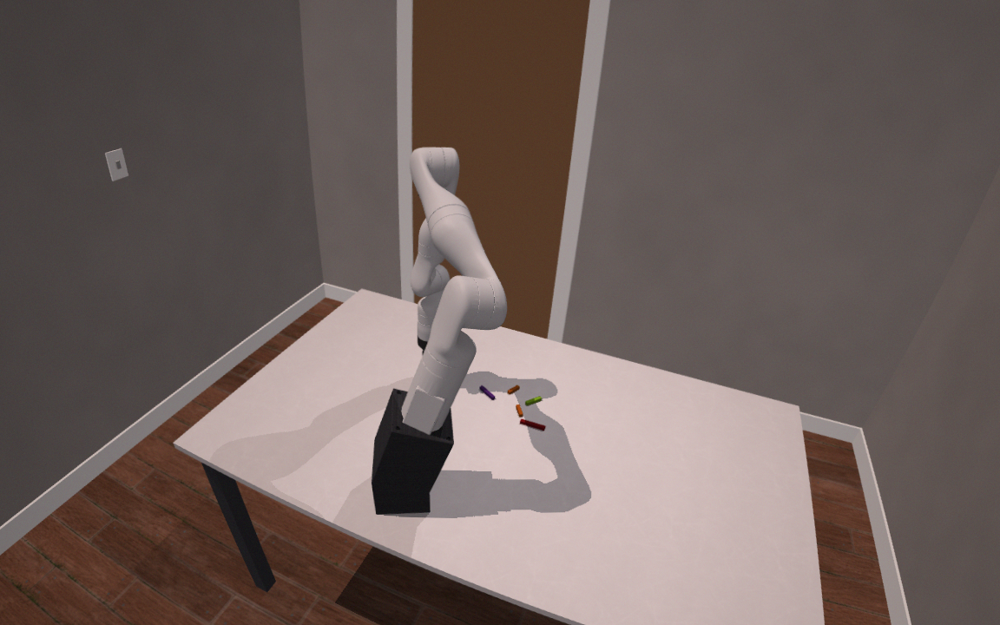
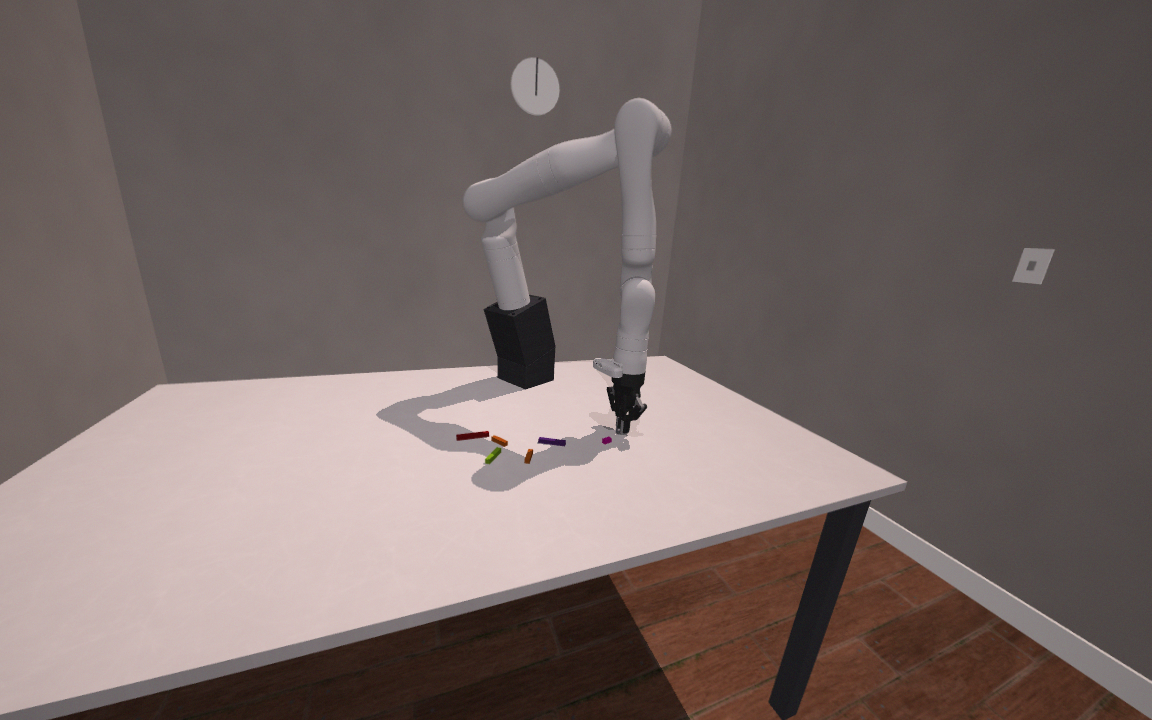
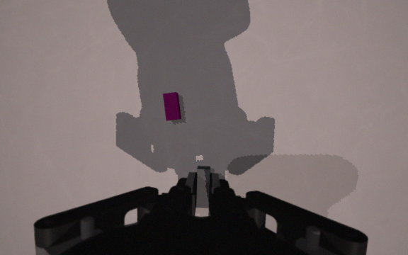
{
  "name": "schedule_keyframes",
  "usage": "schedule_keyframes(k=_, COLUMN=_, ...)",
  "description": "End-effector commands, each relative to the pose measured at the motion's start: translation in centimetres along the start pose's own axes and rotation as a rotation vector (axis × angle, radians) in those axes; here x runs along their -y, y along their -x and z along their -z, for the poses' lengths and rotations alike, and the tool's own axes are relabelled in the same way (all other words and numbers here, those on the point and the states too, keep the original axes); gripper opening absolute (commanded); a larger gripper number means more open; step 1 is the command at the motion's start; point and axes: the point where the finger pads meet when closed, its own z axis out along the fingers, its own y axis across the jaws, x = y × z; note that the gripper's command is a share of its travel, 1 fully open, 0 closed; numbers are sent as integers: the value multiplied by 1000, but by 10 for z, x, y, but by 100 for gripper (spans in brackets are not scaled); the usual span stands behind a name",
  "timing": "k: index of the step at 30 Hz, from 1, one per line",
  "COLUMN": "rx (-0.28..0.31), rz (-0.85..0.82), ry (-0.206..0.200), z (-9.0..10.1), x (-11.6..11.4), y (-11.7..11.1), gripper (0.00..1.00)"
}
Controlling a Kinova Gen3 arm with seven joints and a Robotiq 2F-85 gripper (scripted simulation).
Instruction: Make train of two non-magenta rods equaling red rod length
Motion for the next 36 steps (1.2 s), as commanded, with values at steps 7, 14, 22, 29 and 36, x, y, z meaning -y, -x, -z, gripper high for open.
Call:
schedule_keyframes(k=7, rx=1, rz=0, ry=-1, z=1, x=1, y=0, gripper=5)
schedule_keyframes(k=14, rx=1, rz=0, ry=-1, z=11, x=1, y=0, gripper=5)
schedule_keyframes(k=22, rx=1, rz=0, ry=-1, z=66, x=1, y=0, gripper=5)
schedule_keyframes(k=29, rx=1, rz=0, ry=-1, z=94, x=1, y=0, gripper=5)
schedule_keyframes(k=36, rx=1, rz=0, ry=-1, z=101, x=1, y=0, gripper=5)
